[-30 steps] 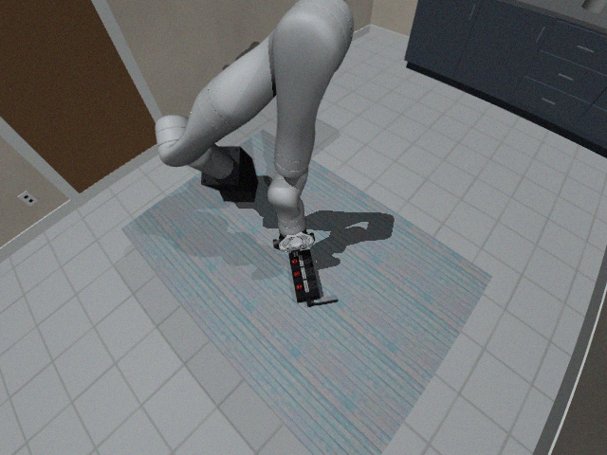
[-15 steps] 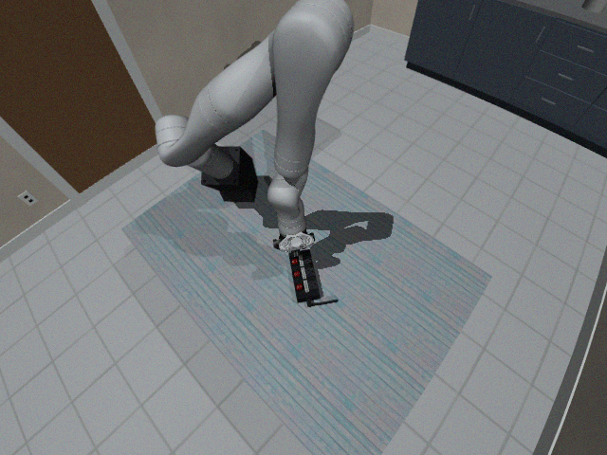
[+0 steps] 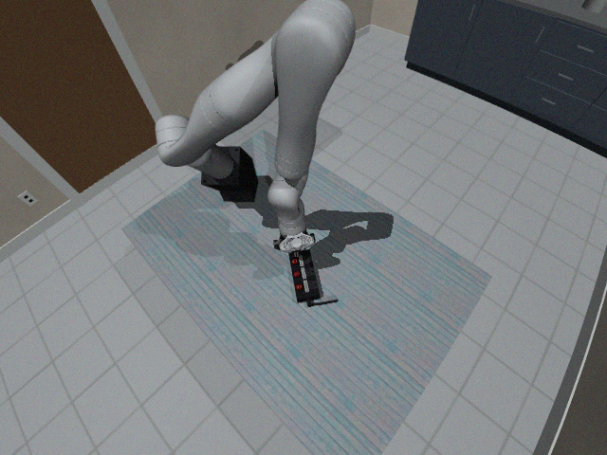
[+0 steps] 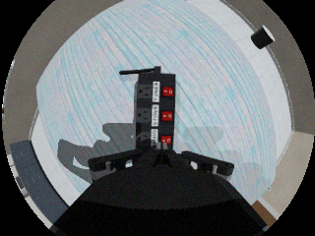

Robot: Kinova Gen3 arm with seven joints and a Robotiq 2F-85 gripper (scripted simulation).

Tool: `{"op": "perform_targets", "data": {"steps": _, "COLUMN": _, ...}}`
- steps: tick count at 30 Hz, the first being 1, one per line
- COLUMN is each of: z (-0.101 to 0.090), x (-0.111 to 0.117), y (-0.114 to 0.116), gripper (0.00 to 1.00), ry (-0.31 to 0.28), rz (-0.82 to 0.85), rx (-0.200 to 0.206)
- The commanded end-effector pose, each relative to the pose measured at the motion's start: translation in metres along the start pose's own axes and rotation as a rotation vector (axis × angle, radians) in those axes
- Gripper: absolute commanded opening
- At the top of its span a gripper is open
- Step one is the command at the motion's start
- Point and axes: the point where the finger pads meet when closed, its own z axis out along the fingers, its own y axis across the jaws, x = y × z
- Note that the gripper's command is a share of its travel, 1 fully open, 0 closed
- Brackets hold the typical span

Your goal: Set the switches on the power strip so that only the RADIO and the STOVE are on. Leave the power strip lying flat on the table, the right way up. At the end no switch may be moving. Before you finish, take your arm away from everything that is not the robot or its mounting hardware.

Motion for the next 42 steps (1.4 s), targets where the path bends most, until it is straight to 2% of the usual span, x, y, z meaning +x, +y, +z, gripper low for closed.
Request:
{"op": "perform_targets", "data": {"steps": 1, "z": 0.003, "x": 0.000, "y": 0.001, "gripper": 0.00, "ry": 0.000, "rz": 0.001, "rx": -0.003}}
{"op": "perform_targets", "data": {"steps": 27, "z": 0.033, "x": 0.000, "y": 0.001, "gripper": 0.00, "ry": 0.000, "rz": 0.001, "rx": -0.003}}
{"op": "perform_targets", "data": {"steps": 42, "z": 0.041, "x": 0.000, "y": 0.002, "gripper": 0.00, "ry": 0.000, "rz": 0.001, "rx": -0.003}}
